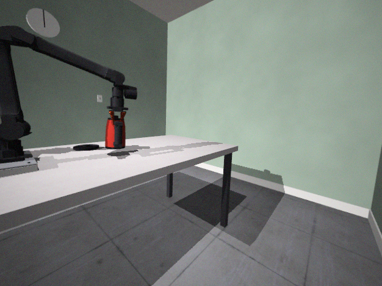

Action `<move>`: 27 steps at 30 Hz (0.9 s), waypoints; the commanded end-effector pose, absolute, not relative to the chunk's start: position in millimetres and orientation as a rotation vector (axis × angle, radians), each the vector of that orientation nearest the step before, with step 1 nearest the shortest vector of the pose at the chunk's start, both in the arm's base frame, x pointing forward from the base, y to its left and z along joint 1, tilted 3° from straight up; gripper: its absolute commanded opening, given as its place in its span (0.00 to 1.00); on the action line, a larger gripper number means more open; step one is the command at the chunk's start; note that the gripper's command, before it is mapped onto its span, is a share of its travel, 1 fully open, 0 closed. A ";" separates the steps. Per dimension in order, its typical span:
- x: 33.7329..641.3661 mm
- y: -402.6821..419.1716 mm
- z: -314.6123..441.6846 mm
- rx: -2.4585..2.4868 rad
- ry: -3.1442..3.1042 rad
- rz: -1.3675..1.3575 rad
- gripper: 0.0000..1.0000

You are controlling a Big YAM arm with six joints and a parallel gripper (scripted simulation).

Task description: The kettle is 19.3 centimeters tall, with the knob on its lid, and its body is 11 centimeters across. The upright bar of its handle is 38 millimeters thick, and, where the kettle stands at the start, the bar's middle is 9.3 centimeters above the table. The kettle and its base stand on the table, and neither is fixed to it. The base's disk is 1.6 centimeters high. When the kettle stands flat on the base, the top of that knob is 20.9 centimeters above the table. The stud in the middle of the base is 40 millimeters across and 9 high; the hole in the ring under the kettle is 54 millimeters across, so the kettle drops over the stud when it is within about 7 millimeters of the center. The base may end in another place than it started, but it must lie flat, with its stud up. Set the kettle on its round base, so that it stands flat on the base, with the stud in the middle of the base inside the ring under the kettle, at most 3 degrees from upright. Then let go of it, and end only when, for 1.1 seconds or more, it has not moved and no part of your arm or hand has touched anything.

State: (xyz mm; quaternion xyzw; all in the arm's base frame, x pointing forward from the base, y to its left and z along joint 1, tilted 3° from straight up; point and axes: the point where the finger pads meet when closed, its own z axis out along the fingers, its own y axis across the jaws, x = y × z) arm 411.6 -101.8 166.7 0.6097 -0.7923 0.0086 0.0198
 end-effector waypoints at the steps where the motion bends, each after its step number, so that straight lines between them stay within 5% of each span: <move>1: 416.2 -90.8 189.0 1.931 -2.491 0.105 0.00; 27: 403.0 -49.9 186.5 1.932 -2.492 0.102 0.00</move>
